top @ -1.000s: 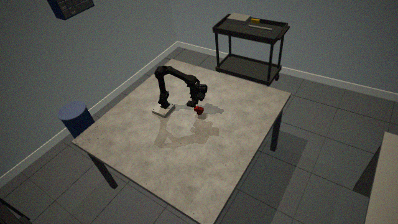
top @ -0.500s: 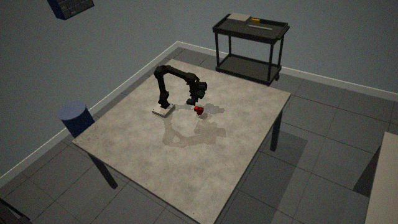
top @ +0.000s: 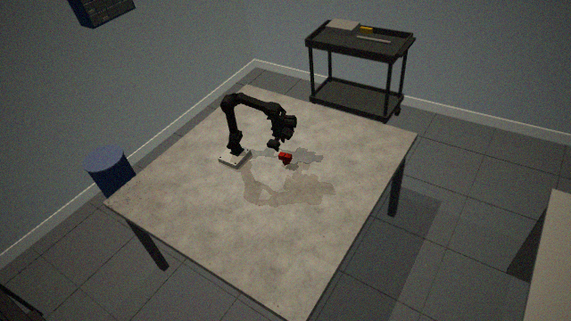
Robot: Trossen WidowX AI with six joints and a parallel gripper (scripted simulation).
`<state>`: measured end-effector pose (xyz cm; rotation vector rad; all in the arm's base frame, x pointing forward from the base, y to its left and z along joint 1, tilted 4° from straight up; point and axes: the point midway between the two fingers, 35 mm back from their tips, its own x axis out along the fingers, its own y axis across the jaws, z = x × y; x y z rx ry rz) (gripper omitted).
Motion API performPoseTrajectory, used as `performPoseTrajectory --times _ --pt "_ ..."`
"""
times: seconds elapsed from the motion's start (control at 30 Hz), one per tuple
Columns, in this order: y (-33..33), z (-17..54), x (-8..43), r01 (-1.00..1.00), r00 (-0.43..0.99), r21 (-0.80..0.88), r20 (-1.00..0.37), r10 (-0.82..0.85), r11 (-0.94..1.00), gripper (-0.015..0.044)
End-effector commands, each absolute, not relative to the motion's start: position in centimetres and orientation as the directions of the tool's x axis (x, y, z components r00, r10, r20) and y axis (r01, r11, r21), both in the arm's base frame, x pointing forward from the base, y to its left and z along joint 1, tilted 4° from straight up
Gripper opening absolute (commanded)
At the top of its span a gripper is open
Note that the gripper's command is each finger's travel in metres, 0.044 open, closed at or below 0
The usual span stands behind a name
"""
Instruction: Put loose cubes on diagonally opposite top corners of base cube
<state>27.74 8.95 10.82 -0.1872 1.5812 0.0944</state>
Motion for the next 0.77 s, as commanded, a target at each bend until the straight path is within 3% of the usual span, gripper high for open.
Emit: performPoseTrajectory --times 0.0,0.23,0.5,0.73 --pt "9.0 11.4 27.8 -0.177 -0.006 -0.057 -0.998 -0.059 0.983 0.04" --pt "10.0 11.3 27.7 -0.18 -0.009 -0.056 -0.998 -0.058 0.982 0.04" --pt "20.7 11.0 24.7 -0.179 -0.013 -0.044 -0.999 -0.047 0.983 0.04" --pt "21.0 11.0 24.6 -0.179 -0.013 -0.044 -0.999 -0.047 0.983 0.04"
